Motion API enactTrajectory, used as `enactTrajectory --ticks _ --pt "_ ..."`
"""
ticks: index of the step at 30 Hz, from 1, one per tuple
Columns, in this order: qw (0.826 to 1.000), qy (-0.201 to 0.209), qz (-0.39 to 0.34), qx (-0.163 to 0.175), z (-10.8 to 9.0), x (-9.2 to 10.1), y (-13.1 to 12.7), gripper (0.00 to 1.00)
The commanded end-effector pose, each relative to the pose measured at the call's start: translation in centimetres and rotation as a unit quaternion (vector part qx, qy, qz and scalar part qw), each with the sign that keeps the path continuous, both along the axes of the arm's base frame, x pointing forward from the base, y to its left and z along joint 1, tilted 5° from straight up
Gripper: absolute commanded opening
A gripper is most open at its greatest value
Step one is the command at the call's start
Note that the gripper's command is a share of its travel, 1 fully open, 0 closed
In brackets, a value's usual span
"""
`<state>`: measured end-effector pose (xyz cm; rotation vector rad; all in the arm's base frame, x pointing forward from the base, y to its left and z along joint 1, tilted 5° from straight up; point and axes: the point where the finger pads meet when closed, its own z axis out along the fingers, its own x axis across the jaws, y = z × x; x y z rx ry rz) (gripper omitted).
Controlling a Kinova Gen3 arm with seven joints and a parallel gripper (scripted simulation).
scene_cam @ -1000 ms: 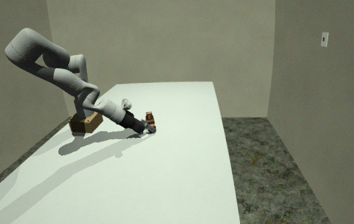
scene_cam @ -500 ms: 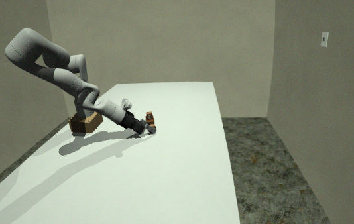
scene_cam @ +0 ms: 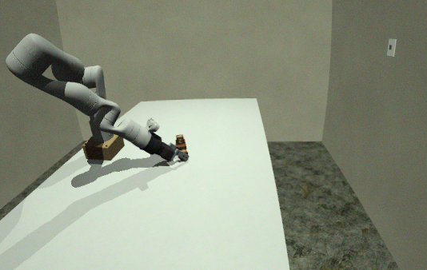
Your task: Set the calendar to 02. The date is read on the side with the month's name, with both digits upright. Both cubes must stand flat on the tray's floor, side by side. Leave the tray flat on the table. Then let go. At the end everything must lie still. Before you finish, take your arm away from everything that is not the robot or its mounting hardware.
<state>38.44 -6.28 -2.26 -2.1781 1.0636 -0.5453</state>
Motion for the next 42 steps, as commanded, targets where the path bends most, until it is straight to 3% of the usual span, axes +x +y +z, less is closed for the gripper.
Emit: enactTrajectory --ticks 1,25,42 --pt "1.0 -0.001 0.0 -0.001 0.3 0.0 0.0 1.0" --pt "1.0 -0.001 0.0 -0.001 6.5 -0.3 0.4 1.0" --pt "1.0 0.015 0.002 -0.008 6.5 -0.5 0.5 1.0"
